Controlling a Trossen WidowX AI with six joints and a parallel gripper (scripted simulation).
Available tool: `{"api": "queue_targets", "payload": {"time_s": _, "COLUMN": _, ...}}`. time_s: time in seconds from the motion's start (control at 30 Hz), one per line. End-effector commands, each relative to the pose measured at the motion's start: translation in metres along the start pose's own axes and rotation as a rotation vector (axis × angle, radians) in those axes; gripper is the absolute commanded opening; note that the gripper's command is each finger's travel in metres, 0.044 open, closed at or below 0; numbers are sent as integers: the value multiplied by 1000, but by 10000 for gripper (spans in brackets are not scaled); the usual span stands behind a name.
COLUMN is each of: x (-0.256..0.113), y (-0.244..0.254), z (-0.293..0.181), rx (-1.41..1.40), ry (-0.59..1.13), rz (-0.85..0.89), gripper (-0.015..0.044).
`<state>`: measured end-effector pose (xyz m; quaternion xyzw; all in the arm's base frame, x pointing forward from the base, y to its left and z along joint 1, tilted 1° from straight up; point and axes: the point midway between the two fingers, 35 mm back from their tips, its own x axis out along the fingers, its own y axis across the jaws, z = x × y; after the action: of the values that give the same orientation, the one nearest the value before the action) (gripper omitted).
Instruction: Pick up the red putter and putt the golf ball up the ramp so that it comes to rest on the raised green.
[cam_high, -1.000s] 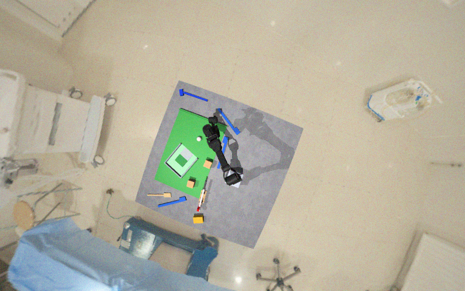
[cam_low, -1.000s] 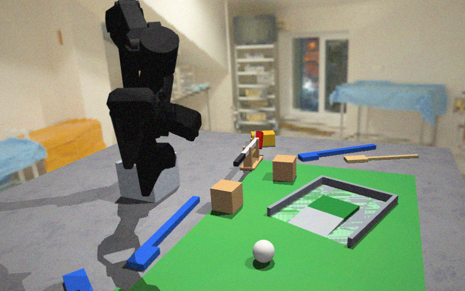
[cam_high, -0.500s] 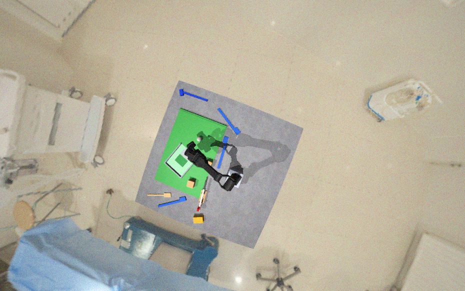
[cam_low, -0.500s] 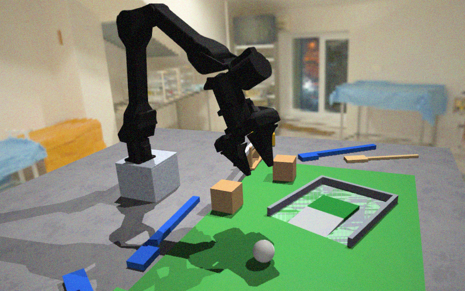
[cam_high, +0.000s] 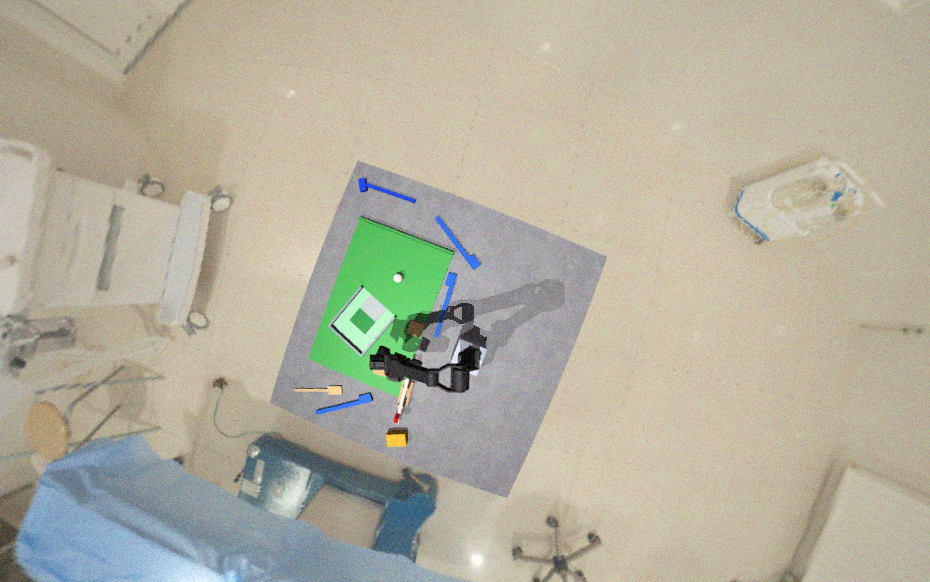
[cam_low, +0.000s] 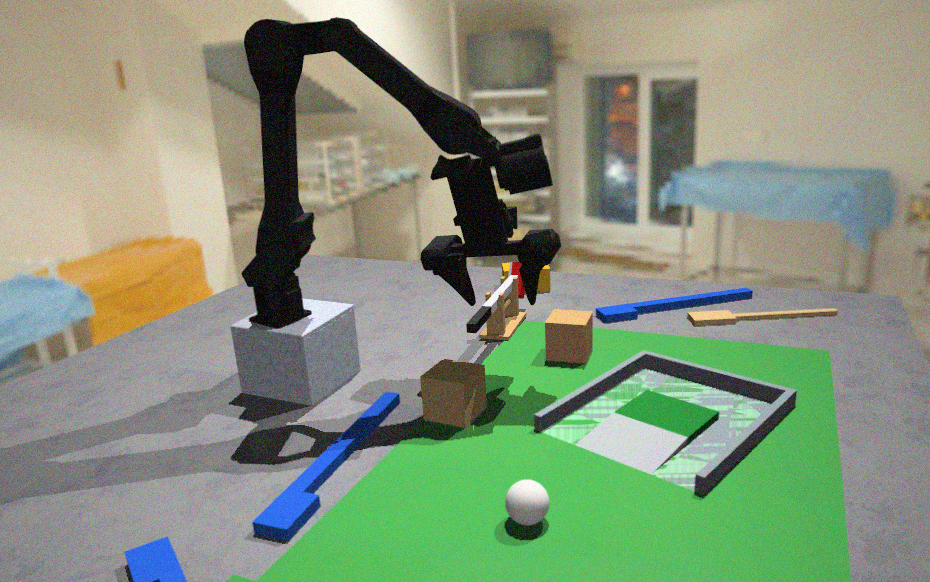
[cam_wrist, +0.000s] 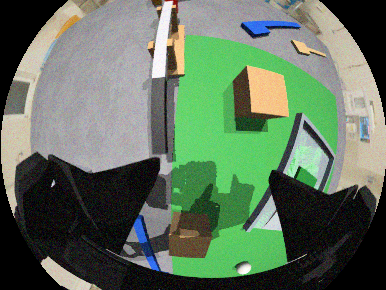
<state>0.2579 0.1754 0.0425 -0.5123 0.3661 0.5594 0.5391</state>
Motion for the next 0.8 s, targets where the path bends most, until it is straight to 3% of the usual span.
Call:
{"api": "queue_targets", "payload": {"time_s": 0.0, "x": 8, "y": 49, "z": 32, "rx": -98, "ry": -46, "rz": 134, "gripper": 440}}
{"api": "queue_targets", "payload": {"time_s": 0.23, "x": 10, "y": 53, "z": 36, "rx": -104, "ry": -48, "rz": 140, "gripper": 440}}
{"api": "queue_targets", "payload": {"time_s": 0.77, "x": 55, "y": 59, "z": 27, "rx": -103, "ry": -48, "rz": 141, "gripper": 440}}
